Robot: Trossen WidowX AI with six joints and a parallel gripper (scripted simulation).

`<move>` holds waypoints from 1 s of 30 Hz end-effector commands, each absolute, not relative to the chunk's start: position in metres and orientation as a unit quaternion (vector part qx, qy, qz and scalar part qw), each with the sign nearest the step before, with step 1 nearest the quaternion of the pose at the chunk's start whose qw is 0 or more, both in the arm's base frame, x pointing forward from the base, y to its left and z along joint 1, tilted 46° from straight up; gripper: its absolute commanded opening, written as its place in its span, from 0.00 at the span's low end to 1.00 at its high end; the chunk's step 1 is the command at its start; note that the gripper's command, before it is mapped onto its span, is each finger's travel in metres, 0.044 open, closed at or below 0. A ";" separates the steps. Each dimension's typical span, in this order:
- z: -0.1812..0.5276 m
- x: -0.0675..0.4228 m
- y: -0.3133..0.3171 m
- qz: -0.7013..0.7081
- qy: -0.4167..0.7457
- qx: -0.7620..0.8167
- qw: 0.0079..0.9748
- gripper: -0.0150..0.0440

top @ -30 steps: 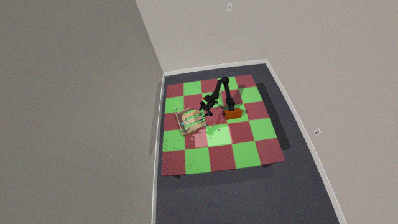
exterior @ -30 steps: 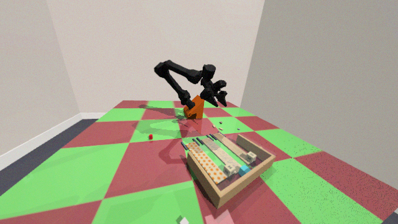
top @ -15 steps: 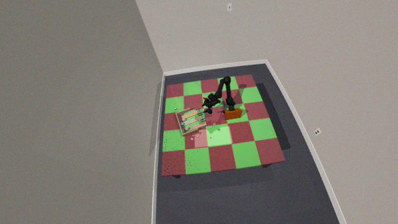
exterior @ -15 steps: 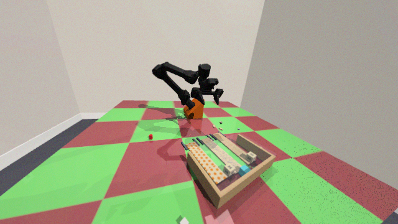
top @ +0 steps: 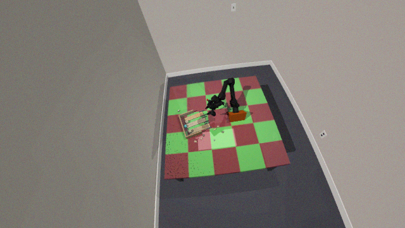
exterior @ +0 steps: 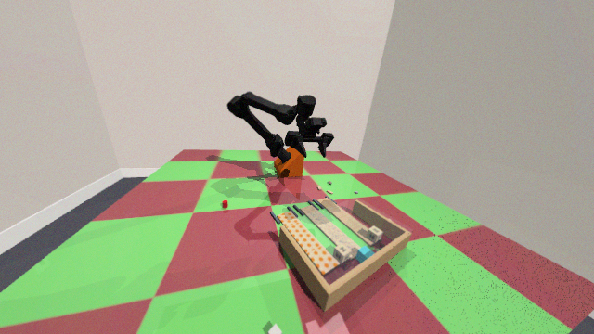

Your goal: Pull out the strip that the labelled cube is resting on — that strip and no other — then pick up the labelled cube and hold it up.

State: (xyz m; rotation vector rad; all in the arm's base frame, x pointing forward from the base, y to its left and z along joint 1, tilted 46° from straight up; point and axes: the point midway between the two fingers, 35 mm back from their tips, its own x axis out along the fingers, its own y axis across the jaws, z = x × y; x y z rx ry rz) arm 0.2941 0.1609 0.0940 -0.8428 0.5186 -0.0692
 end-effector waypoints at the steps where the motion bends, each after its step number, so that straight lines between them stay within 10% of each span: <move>1: 0.072 0.307 0.170 -0.024 0.308 -0.417 0.855 0.71; 11: 0.004 0.337 0.166 -0.067 0.508 -0.410 0.755 0.26; 30: -0.030 0.341 0.142 -0.152 0.636 -0.398 0.643 0.25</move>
